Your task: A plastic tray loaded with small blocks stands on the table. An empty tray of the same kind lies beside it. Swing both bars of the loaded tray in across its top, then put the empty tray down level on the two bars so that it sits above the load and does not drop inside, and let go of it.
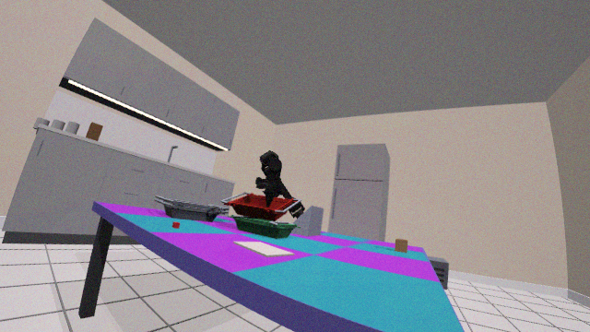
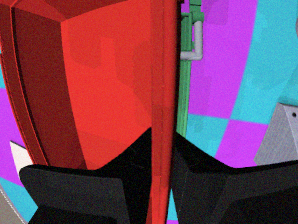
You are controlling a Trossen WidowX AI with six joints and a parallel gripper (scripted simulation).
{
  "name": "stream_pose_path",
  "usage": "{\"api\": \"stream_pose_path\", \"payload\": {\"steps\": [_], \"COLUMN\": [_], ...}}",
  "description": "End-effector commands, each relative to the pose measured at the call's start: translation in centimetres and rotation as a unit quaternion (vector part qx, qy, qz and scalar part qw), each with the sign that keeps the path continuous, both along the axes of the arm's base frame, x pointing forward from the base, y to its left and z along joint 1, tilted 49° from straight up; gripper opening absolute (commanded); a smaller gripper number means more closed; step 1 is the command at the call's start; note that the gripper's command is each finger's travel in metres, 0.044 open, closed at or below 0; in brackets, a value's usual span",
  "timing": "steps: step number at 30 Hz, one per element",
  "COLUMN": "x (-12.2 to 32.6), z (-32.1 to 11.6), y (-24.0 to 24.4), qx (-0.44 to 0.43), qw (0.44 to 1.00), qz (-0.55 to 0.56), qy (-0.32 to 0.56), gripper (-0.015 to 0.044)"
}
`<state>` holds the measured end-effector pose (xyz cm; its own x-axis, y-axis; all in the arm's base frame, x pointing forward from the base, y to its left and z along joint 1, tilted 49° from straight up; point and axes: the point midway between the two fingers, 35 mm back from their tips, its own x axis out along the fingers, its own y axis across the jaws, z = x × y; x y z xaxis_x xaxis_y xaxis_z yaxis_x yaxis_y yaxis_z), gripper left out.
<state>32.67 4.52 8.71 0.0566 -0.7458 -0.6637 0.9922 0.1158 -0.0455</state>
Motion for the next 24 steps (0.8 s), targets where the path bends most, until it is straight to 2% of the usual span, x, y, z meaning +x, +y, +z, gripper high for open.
{"api": "stream_pose_path", "payload": {"steps": [1,24], "x": [-0.47,-0.91], "z": [-0.35,-0.90], "y": [-0.27,-0.54], "qx": [0.000,0.000], "qw": [1.000,1.000], "qz": [-0.006,-0.006], "qy": [0.008,0.008], "gripper": [0.0000,0.0000]}}
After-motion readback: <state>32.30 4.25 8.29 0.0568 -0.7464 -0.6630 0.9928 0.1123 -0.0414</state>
